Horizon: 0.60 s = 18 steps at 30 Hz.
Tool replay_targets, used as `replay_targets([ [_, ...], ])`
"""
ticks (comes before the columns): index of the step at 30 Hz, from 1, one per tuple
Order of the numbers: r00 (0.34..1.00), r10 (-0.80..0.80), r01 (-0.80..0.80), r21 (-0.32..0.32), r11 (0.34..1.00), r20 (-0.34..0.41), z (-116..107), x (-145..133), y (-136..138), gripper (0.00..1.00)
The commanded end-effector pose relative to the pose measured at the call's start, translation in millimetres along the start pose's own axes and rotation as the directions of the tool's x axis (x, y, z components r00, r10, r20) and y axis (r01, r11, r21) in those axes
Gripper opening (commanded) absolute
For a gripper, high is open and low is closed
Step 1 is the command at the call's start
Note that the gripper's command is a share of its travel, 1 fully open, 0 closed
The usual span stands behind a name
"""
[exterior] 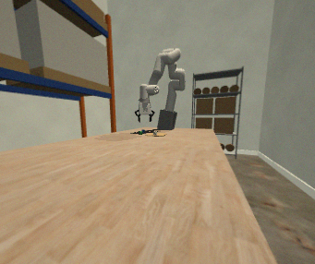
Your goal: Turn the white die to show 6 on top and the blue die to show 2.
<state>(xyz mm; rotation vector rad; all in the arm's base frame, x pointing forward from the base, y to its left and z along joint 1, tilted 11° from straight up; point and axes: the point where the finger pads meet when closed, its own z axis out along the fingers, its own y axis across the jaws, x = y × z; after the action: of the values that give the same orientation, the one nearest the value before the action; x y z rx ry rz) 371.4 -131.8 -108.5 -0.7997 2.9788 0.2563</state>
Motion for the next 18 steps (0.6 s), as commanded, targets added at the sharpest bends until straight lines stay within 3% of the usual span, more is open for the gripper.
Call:
replay_targets([
  [1, 0.989, -0.143, 0.143, 0.008, 0.990, 0.043, 0, 7, -3, 1.00],
  [7, 0.926, -0.376, 0.376, 0.018, 0.926, 0.039, 1, 23, -5, 1.00],
  [10, 0.924, -0.382, 0.381, 0.019, 0.924, 0.039, 1, 23, -5, 1.00],
  [18, 0.755, -0.655, 0.654, 0.029, 0.756, 0.030, 3, 43, -7, 1.00],
])
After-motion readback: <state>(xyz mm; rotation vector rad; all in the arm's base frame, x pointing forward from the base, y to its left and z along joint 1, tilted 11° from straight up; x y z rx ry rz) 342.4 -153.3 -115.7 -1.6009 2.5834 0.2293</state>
